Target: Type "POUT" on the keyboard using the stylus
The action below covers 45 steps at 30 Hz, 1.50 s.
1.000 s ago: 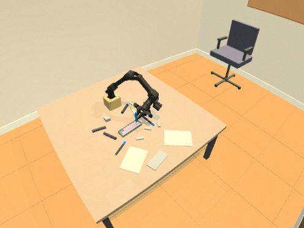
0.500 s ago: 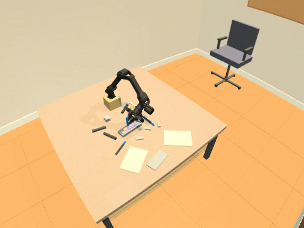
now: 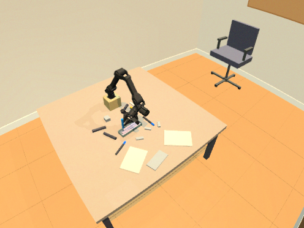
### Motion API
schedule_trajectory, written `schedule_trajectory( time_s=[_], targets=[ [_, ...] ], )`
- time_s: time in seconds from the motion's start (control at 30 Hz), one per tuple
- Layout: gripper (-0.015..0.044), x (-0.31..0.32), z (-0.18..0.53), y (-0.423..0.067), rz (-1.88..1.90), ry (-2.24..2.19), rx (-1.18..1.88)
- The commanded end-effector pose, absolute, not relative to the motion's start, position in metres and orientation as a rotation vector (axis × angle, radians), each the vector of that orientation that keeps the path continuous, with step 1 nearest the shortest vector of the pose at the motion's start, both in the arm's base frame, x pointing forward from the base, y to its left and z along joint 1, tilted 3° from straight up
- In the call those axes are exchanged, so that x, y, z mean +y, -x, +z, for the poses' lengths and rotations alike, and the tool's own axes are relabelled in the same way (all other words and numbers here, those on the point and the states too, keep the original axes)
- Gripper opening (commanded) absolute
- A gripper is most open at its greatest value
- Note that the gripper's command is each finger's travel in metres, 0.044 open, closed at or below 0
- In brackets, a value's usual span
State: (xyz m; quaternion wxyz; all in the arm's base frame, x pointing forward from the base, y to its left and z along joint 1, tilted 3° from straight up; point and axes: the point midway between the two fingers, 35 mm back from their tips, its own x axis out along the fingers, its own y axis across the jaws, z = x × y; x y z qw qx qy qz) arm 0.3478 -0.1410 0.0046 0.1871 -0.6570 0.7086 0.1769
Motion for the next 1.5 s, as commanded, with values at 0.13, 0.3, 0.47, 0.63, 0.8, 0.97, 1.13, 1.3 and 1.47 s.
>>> schedule_trajectory(
  time_s=[0.13, 0.3, 0.47, 0.63, 0.8, 0.97, 1.13, 1.3, 1.47],
  targets=[
    [0.0, -0.142, -0.006, -0.345, 0.512, 1.854, 2.005],
    [0.0081, -0.143, -0.008, -0.344, 0.512, 1.854, 2.005],
    [0.0081, -0.143, -0.009, -0.344, 0.512, 1.854, 2.005],
    [0.0081, -0.143, -0.011, -0.344, 0.512, 1.854, 2.005],
    [0.0081, -0.143, -0.015, -0.344, 0.512, 1.854, 2.005],
    [0.0081, -0.143, -0.018, -0.344, 0.512, 1.854, 2.005],
    [0.0081, -0.143, -0.019, -0.344, 0.512, 1.854, 2.005],
    [0.0081, -0.143, -0.022, -0.344, 0.512, 1.854, 2.005],
    [0.0081, -0.143, -0.024, -0.344, 0.512, 1.854, 2.005]
  ],
)
